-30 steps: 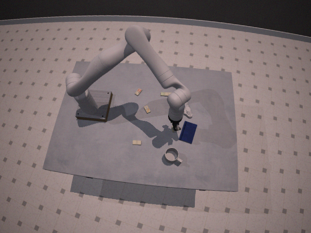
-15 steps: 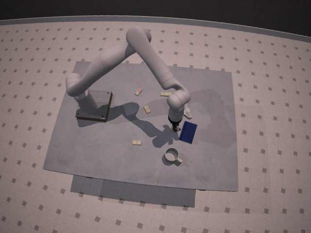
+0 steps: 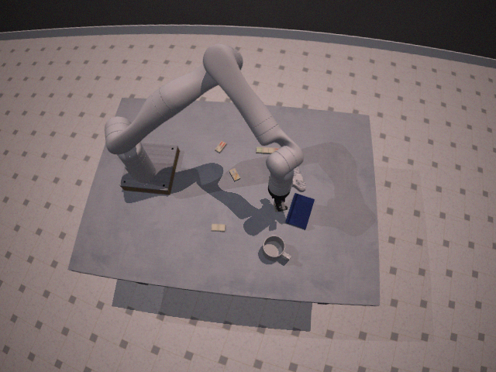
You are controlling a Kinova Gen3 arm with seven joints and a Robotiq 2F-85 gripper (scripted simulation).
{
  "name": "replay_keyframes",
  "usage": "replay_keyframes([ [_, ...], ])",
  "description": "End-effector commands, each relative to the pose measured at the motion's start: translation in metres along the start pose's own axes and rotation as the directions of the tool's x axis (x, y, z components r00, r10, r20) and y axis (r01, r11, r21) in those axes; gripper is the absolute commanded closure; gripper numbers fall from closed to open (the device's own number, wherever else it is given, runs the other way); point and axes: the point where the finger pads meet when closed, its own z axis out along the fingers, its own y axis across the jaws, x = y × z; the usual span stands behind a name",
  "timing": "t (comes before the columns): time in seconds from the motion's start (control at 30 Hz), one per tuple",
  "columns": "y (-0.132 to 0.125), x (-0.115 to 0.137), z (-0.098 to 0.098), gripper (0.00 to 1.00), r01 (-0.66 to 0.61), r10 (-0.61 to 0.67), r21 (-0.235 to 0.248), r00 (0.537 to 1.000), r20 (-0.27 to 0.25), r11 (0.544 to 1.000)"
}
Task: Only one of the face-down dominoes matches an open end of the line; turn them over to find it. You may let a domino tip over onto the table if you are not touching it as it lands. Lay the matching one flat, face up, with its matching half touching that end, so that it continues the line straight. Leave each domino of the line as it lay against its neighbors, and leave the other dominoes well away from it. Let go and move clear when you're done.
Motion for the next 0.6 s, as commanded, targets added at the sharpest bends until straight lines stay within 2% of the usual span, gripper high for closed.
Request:
replay_keyframes([
  [0.0, 0.0003, 0.0005, 0.0004, 0.53, 0.0, 0.0, -0.001, 1.0, -0.002, 1.0],
  [0.57, 0.0003, 0.0006, 0.0038, 0.53, 0.0, 0.0, -0.001, 1.0, -0.002, 1.0],
])
